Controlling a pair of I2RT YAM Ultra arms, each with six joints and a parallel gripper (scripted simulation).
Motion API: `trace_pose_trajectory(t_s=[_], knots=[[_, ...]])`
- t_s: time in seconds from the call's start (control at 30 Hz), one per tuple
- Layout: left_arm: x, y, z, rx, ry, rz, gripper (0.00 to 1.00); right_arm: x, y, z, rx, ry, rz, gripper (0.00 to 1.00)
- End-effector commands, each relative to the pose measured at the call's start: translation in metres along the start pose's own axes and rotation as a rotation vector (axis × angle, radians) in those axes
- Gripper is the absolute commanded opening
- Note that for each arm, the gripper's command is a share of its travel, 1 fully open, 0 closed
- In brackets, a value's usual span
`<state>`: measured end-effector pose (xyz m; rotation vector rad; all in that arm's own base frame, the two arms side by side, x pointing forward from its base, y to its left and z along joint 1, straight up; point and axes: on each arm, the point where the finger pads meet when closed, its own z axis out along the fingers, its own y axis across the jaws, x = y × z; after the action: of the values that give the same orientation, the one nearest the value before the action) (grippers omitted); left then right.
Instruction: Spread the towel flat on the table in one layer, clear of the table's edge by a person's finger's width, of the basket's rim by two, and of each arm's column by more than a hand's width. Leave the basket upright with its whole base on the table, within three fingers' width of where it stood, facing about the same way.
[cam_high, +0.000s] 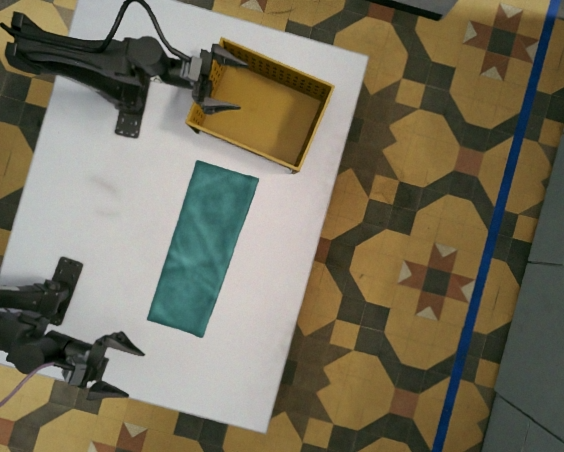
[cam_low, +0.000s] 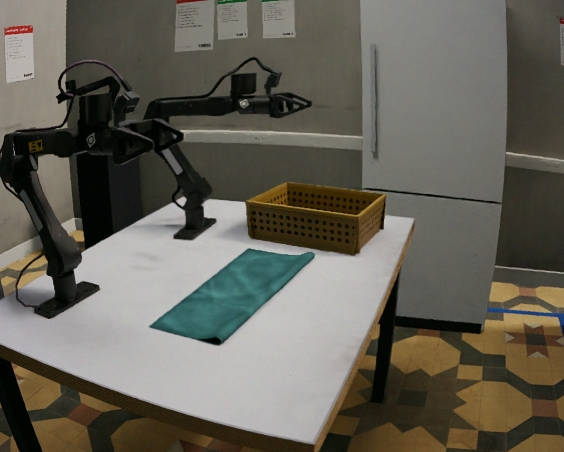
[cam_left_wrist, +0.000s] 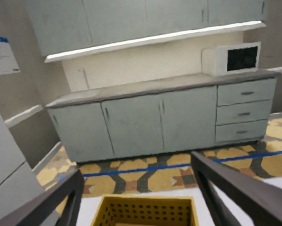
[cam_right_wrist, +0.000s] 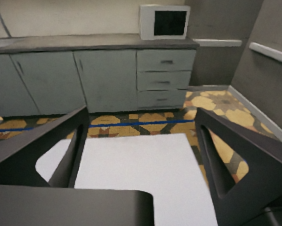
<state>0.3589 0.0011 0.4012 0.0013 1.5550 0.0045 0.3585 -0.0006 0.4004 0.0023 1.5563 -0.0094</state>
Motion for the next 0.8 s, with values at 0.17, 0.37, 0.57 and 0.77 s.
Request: trace_pose_trajectory(t_s=[0.17,0.37,0.57,0.77], knots=[[0.036,-0.016,-0.018,0.109,0.084,0.098,0.34,0.039,0.012,-0.014,-0.113,0.085,-0.097,0.34],[0.078,-0.045,-0.035,0.258,0.182,0.213,0.34,0.085,0.027,-0.026,-0.241,0.189,-0.209,0.34],[0.120,-0.066,-0.052,0.388,0.282,0.328,0.34,0.139,0.042,-0.035,-0.373,0.315,-0.315,0.34],[0.130,-0.080,-0.061,0.466,0.309,0.409,0.34,0.153,0.057,-0.040,-0.472,0.351,-0.401,0.34]])
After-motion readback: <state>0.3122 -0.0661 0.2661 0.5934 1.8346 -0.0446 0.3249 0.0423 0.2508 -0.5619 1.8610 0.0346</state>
